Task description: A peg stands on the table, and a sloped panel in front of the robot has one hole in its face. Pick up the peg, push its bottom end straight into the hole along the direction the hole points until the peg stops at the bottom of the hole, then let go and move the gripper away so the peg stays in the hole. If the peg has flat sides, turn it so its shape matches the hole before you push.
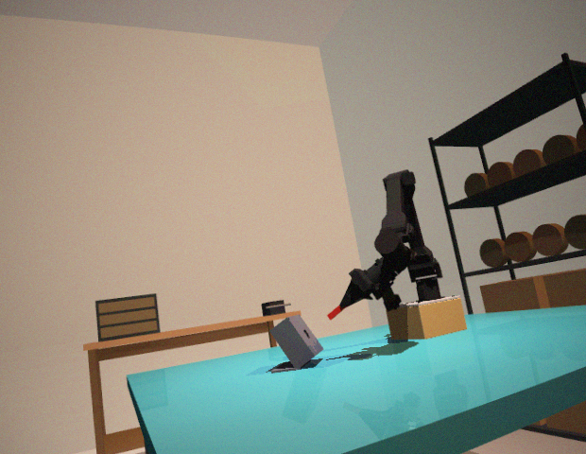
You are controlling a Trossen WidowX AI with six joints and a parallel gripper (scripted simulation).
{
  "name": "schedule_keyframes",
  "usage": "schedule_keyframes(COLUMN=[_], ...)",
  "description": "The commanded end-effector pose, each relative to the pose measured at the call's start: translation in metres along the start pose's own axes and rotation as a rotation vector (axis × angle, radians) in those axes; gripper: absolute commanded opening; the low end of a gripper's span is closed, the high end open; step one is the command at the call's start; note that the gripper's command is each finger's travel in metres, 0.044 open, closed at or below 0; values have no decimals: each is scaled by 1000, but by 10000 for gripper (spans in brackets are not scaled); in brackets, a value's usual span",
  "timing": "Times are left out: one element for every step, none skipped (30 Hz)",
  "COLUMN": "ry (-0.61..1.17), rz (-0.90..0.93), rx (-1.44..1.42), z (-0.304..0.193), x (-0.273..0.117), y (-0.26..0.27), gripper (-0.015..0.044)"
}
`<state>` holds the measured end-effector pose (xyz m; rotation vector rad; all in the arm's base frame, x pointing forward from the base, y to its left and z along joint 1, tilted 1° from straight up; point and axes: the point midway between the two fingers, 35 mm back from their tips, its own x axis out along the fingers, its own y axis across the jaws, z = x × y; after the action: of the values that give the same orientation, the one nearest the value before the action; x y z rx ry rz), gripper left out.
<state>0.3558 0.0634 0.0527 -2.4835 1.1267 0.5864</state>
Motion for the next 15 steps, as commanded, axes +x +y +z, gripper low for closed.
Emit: schedule_keyframes(ry=[5,6,7,8,8,9,10,11,12,14,15,16,17,18,19], rz=[2,0,-1,-2,-3,-4,-5,-6,-7,-8,-9,-11,-12,-13,-14], rx=[-14,-18,-21,-25,-29,-33,-36,-40,-44,-47,-51,-55,-59,-62,-66], z=[0,0,0,0,0,1,1,1,1,1,1,1,1,1,1], x=[4,6,7,8,9,10,11,12,13,14,15,16,17,18,19], y=[0,0,0,-1,-1,-1,-1,-2,-2,-2,-2,-3,-3,-3,-3], gripper=[0,0,0,0,0,0,0,0,0,0,0,0,0,0,0])
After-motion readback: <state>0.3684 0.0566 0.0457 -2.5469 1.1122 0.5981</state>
